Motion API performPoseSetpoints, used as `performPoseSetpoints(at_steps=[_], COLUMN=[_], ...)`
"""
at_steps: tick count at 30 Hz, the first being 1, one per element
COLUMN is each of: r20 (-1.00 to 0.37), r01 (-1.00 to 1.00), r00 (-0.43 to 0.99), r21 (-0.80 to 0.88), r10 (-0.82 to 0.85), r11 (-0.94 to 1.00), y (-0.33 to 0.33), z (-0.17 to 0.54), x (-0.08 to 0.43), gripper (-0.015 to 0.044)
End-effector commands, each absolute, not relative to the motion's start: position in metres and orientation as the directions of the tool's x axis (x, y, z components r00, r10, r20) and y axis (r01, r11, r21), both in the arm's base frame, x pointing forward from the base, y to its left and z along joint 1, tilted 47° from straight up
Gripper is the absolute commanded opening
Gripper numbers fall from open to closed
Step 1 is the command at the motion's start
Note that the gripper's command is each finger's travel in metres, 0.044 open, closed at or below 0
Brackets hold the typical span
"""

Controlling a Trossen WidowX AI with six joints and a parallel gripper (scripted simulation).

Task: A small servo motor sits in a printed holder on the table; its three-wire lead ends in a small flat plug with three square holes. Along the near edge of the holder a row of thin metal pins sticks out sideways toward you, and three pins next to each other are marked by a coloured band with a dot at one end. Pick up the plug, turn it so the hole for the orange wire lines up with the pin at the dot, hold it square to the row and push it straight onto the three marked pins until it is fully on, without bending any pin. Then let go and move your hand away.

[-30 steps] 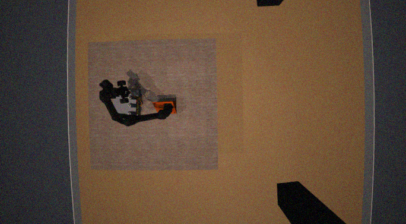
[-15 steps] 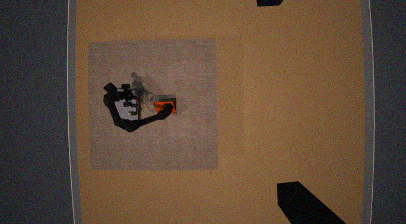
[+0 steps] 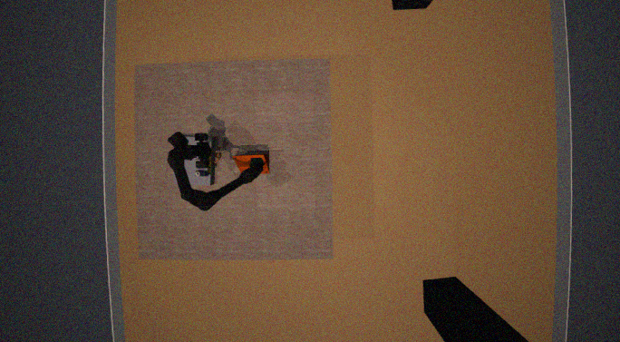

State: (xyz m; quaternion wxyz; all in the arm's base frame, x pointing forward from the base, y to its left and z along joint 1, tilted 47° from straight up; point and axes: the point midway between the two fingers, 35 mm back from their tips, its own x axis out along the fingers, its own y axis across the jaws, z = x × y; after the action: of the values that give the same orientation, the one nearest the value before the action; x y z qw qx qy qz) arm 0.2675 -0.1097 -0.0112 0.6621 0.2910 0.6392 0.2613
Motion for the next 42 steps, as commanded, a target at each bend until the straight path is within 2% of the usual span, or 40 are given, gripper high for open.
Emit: performPoseSetpoints(at_steps=[1,12,25,42], r20=[-0.698,-0.697,-0.695,-0.695], r01=[0.050,0.099,0.099,0.097], r00=[0.045,0.043,0.044,0.045], r21=[0.716,0.716,0.717,0.718], r10=[0.715,0.716,0.717,0.717], r11=[0.696,0.691,0.690,0.690], y=[-0.104,-0.083,-0.053,-0.057], z=[-0.007,0.001,-0.026,-0.028], x=[0.255,0.222,0.223,0.260], gripper=[0.0000,0.0000,0.0000,0.0000])
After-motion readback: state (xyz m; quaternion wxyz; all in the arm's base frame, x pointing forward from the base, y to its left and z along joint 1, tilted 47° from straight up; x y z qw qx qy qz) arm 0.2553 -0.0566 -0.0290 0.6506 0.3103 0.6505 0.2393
